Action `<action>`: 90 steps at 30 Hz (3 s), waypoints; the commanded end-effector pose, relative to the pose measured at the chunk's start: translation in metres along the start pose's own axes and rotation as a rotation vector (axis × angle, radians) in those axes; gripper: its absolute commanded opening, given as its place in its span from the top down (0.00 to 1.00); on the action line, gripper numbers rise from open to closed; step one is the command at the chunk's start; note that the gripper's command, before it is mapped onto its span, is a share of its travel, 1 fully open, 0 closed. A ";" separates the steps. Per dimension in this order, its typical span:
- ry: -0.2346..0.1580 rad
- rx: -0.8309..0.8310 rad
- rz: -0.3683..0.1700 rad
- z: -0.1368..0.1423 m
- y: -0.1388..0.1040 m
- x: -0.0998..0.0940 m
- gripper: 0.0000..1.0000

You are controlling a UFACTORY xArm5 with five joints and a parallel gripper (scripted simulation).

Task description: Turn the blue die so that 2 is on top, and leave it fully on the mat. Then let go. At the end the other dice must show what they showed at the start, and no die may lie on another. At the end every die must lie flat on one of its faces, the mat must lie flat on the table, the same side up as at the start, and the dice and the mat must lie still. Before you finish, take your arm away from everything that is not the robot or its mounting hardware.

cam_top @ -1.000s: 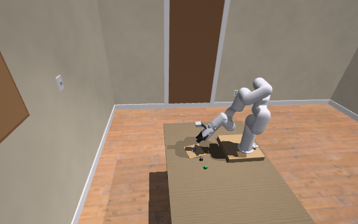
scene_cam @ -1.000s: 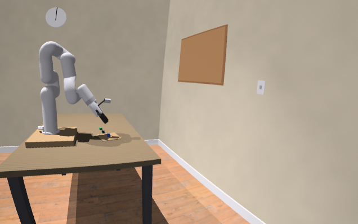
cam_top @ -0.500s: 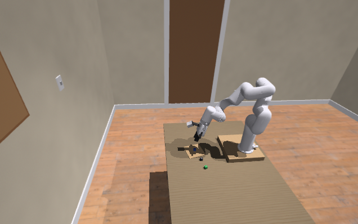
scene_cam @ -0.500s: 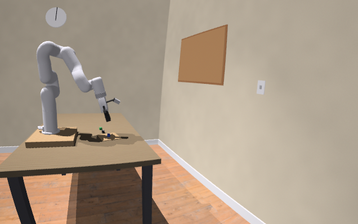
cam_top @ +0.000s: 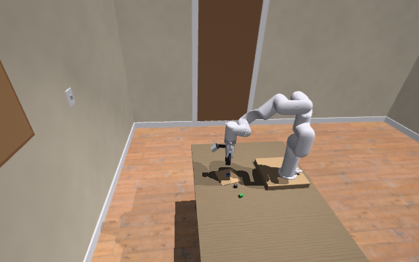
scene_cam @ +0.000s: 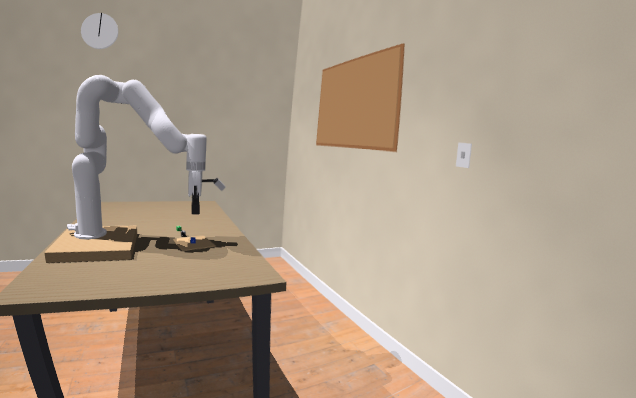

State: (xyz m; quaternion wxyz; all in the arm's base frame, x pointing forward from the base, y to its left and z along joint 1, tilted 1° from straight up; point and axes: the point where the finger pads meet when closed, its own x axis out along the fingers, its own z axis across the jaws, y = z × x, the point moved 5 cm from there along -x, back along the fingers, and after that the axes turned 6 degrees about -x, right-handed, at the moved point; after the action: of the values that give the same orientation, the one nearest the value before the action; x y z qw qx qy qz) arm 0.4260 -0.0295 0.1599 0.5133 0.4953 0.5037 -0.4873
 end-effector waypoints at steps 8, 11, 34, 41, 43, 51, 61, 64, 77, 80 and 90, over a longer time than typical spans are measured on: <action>0.001 0.000 -0.011 0.000 0.002 -0.001 0.00; 0.001 0.000 -0.011 0.000 0.002 -0.001 0.00; 0.001 0.000 -0.011 0.000 0.003 -0.045 0.00; 0.001 0.000 -0.011 0.000 0.003 -0.053 0.00; 0.001 0.000 -0.011 0.000 0.003 -0.054 0.00; 0.001 0.000 -0.011 0.000 0.003 -0.054 0.00; 0.001 0.000 -0.011 0.000 0.003 -0.054 0.00; 0.001 0.000 -0.011 0.000 0.003 -0.054 0.00; 0.001 0.000 -0.011 0.000 0.003 -0.054 0.00; 0.001 0.000 -0.011 0.000 0.003 -0.054 0.00; 0.001 0.000 -0.011 0.000 0.003 -0.054 0.00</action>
State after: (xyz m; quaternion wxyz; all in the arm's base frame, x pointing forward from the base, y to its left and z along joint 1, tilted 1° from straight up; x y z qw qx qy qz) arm 0.4270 -0.0290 0.2121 0.5092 0.4920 0.5078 -0.4908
